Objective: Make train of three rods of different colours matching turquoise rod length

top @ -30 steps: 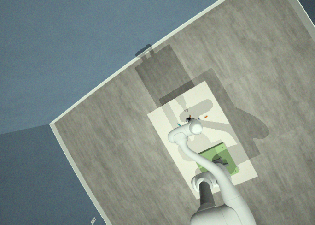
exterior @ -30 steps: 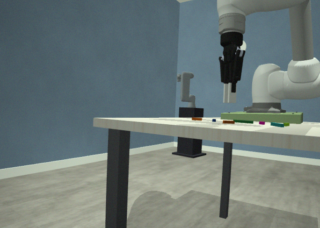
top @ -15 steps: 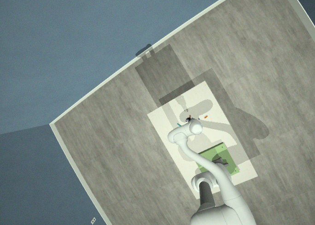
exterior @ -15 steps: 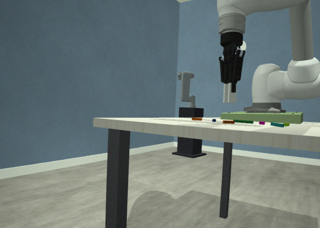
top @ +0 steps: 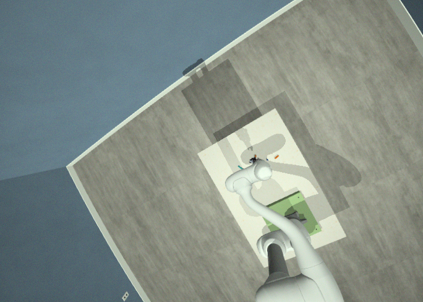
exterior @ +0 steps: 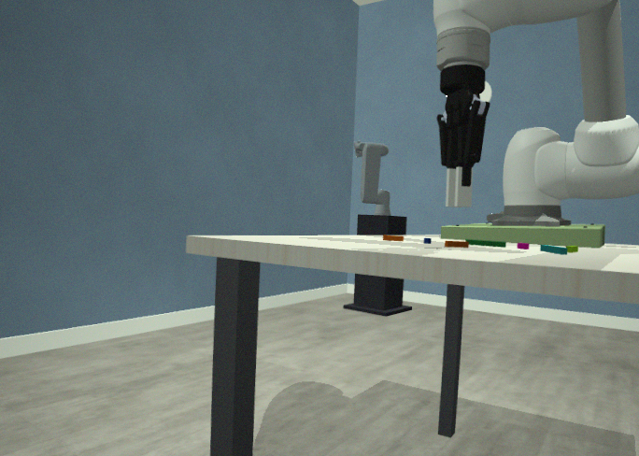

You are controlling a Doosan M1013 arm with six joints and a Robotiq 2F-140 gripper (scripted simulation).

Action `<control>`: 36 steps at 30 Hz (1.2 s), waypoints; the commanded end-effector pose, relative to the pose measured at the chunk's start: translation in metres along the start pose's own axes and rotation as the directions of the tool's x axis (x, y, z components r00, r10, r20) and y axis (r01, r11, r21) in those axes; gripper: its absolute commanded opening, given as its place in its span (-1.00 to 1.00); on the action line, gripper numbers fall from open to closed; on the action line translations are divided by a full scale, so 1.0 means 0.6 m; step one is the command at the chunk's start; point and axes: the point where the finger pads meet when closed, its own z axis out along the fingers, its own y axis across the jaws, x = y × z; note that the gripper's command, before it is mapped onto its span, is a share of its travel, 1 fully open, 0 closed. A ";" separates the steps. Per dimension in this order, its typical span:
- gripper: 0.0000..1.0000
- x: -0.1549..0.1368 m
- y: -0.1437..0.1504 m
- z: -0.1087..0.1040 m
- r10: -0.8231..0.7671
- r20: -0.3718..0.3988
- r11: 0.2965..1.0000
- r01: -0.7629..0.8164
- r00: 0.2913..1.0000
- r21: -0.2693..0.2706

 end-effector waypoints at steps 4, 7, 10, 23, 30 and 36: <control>-0.71 0.000 0.000 0.008 0.000 0.000 1.000 0.000 1.000 0.000; -0.71 0.000 0.000 0.013 0.000 0.000 1.000 0.000 1.000 0.000; -0.71 0.000 0.000 0.020 0.000 0.000 1.000 0.000 1.000 0.000; -0.71 0.000 0.000 0.049 0.000 0.000 1.000 0.000 1.000 0.000; -0.71 0.000 0.000 0.061 0.000 0.000 1.000 0.000 1.000 0.000; -0.71 0.000 0.000 0.073 0.000 0.000 1.000 0.000 1.000 0.000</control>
